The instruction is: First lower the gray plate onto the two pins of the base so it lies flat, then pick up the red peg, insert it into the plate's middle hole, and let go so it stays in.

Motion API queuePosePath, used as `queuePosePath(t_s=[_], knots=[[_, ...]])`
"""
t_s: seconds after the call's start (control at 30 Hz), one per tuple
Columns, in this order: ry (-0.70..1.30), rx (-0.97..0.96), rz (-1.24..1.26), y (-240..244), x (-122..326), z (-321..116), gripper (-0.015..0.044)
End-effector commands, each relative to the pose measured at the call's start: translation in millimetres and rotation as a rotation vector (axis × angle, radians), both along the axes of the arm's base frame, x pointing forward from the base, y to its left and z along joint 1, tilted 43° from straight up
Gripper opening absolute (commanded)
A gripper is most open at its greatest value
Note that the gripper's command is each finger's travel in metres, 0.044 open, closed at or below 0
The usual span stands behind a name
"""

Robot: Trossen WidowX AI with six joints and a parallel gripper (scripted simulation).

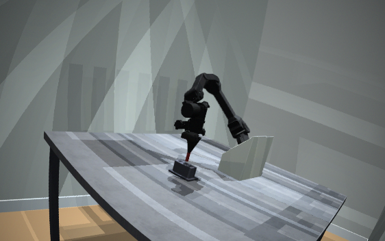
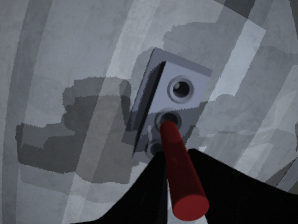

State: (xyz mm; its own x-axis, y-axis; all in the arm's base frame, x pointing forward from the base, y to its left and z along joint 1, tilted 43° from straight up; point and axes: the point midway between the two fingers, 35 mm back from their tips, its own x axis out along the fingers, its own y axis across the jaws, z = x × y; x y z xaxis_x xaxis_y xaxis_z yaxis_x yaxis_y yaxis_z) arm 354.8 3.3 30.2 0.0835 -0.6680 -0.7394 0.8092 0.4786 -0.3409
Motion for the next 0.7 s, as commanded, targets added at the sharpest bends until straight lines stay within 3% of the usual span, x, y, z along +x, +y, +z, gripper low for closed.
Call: queuePosePath(t_s=[0.0, 0.67], knots=[[0.003, -0.005, 0.005, -0.6, 0.4, 1.0, 0.0], [0.0, 0.0, 0.0, -1.2, 0.9, 1.3, 0.0]])
